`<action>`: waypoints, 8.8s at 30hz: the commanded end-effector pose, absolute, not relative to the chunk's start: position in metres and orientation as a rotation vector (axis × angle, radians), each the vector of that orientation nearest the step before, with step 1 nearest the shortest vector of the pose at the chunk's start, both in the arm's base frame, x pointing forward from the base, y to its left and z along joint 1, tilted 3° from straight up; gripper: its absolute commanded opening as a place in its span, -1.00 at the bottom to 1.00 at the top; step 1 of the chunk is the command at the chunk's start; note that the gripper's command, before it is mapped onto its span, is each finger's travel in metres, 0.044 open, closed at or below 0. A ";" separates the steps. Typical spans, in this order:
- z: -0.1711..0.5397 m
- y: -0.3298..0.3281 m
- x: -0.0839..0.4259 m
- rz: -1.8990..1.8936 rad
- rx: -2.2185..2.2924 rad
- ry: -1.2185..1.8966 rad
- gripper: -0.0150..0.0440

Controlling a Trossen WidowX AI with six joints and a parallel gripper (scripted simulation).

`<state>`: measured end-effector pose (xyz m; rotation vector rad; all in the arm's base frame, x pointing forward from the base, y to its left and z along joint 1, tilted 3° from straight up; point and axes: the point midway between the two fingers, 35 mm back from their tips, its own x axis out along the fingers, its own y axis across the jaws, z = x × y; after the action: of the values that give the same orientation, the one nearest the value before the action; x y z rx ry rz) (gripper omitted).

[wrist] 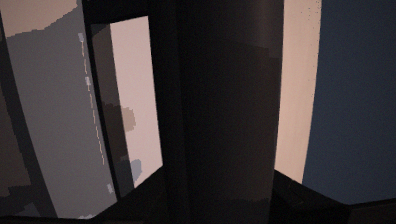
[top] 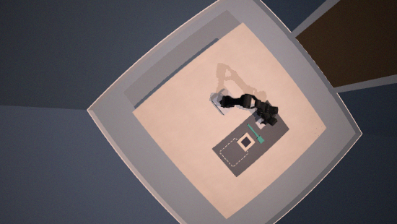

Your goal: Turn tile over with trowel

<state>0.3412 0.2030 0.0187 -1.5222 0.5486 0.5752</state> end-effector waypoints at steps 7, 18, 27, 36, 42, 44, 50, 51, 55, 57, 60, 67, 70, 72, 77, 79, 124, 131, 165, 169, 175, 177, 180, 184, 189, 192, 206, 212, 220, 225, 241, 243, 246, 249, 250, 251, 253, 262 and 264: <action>0.065 0.205 0.343 0.568 -1.517 0.537 -0.49; 0.076 0.199 0.345 0.572 -1.514 0.538 -0.49; 0.071 0.168 0.360 0.595 -1.485 0.534 -0.49; 0.068 0.136 0.370 0.609 -1.461 0.516 -0.49; 0.067 0.114 0.375 0.612 -1.450 0.497 -0.49; 0.067 0.107 0.376 0.613 -1.447 0.490 -0.49; 0.067 0.099 0.377 0.612 -1.444 0.480 -0.49; 0.067 0.099 0.377 0.612 -1.444 0.480 -0.49; 0.067 0.099 0.377 0.612 -1.444 0.480 -0.49; 0.067 0.099 0.377 0.612 -1.444 0.480 -0.49; 0.067 0.099 0.377 0.612 -1.444 0.480 -0.49; 0.064 0.099 0.378 0.612 -1.443 0.481 -0.49; 0.059 0.098 0.378 0.611 -1.441 0.482 -0.49; 0.056 0.098 0.378 0.610 -1.440 0.482 -0.49; 0.048 0.098 0.378 0.611 -1.440 0.482 -0.49; 0.045 0.098 0.378 0.611 -1.441 0.482 -0.49; 0.027 0.047 0.381 0.612 -1.449 0.483 -0.49; 0.027 0.041 0.381 0.611 -1.450 0.482 -0.49; 0.086 0.013 0.383 0.587 -1.553 0.515 -0.49; 0.092 0.002 0.384 0.587 -1.554 0.516 -0.49; 0.097 -0.014 0.385 0.586 -1.556 0.516 -0.49; 0.098 -0.020 0.385 0.586 -1.556 0.517 -0.49; 0.098 -0.029 0.386 0.586 -1.557 0.517 -0.49; 0.097 -0.040 0.387 0.586 -1.559 0.517 -0.49; 0.094 -0.054 0.387 0.585 -1.560 0.518 -0.49; 0.094 -0.054 0.387 0.585 -1.560 0.518 -0.49; 0.083 -0.075 0.389 0.585 -1.562 0.519 -0.49; 0.071 -0.087 0.389 0.585 -1.563 0.520 -0.49; 0.066 -0.087 0.390 0.586 -1.563 0.521 -0.49; 0.078 -0.067 0.392 0.590 -1.561 0.523 -0.49; 0.116 -0.002 0.386 0.589 -1.555 0.518 -0.49; 0.120 0.005 0.385 0.587 -1.554 0.516 -0.49; 0.122 0.007 0.384 0.587 -1.554 0.515 -0.49; 0.122 0.007 0.384 0.587 -1.554 0.515 -0.49; 0.122 0.007 0.384 0.587 -1.554 0.515 -0.49; 0.122 0.007 0.384 0.587 -1.554 0.515 -0.49; 0.122 0.007 0.384 0.587 -1.554 0.515 -0.49; 0.122 0.007 0.384 0.587 -1.554 0.515 -0.49; 0.122 0.007 0.384 0.587 -1.554 0.515 -0.49</action>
<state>0.3813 0.0074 0.1146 -1.5516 0.5278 0.6070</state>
